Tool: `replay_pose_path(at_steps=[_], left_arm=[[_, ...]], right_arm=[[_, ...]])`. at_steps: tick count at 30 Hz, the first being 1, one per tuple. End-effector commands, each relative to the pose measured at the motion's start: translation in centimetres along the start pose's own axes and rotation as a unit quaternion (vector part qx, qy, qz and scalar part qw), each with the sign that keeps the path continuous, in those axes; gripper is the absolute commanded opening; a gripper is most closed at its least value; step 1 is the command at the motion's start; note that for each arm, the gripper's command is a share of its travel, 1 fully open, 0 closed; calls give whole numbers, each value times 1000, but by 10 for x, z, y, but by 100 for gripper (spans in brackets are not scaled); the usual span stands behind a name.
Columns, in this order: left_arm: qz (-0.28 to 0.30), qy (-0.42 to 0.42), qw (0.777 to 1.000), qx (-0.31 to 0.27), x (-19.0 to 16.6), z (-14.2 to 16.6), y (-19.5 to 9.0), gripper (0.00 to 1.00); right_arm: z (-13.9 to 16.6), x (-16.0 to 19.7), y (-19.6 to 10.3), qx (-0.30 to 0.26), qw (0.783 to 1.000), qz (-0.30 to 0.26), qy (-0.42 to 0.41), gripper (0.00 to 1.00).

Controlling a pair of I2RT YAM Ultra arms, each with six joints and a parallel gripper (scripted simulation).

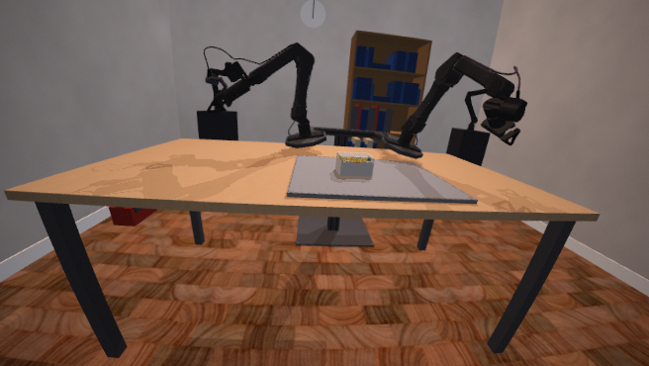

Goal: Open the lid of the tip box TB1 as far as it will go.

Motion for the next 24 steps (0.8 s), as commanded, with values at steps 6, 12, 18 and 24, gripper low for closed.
replay_pose_path(at_steps=[6,12,18,24], left_arm=[[147,88,983,64,-55,35,-16,100],[234,150,957,81,-84,59,-32,100],[326,213,917,85,-111,82,-53,100],[422,282,859,71,-136,108,-77,100]], right_arm=[[27,73,-14,16,994,-103,-28,100],[55,127,-37,36,981,-180,-61,100],[87,174,-70,55,961,-253,-96,100],[123,217,-114,75,931,-331,-135,100]])
Point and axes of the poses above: on each arm, the point where the finger pads meet when closed, its own y axis out along the fingers, its own x axis across the jaws, z = x × y, the point moved 6 cm from there along -y, back along the fingers, and after that the axes turned 15 degrees about y, right-handed, at the moved point
